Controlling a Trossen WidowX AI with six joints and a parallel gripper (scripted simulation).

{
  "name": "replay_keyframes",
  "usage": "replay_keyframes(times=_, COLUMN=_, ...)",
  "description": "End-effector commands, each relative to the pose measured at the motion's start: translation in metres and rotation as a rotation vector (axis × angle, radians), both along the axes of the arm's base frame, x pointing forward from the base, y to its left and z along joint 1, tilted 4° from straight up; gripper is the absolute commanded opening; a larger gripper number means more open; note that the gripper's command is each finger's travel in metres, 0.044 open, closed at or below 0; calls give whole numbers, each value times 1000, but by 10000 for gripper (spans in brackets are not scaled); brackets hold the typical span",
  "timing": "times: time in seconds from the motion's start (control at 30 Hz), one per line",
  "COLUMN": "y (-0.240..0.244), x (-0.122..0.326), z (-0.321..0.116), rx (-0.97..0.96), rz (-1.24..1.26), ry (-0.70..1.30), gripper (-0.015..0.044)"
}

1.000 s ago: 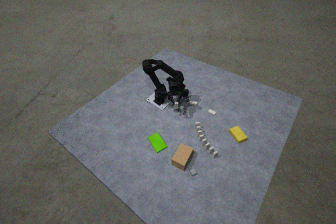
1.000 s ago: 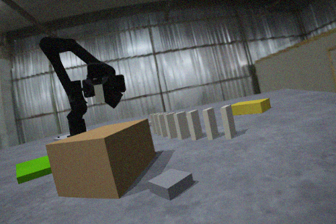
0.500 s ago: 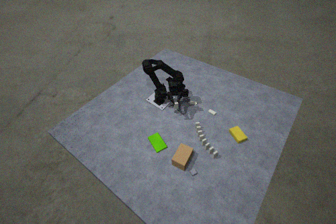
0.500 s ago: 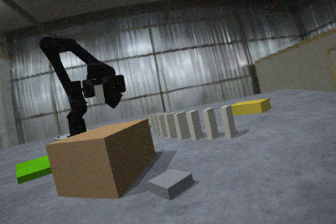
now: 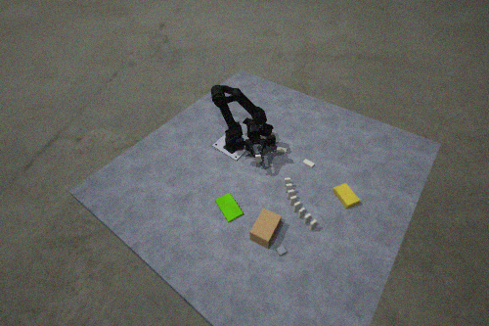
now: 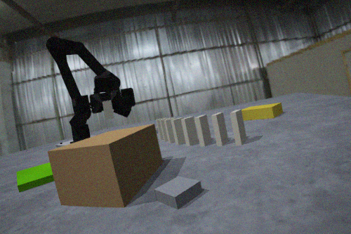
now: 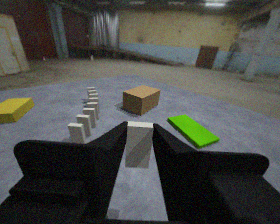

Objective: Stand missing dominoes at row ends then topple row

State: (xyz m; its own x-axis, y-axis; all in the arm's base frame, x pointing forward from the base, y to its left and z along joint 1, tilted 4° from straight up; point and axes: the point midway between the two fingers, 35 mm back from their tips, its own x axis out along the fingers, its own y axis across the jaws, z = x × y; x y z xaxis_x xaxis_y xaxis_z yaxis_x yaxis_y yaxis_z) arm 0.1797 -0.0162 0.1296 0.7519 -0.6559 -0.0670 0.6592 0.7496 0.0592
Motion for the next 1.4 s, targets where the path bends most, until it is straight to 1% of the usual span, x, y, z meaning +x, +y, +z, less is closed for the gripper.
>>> replay_keyframes(times=0.0, y=0, x=2, z=-10, rx=-11, rz=-2, ry=7, gripper=107)
replay_keyframes(times=0.7, y=2, x=9, z=-50, rx=-10, rz=-16, ry=7, gripper=107)
replay_keyframes(times=1.37, y=-2, x=12, z=-69, rx=-17, rz=-36, ry=1, gripper=107)
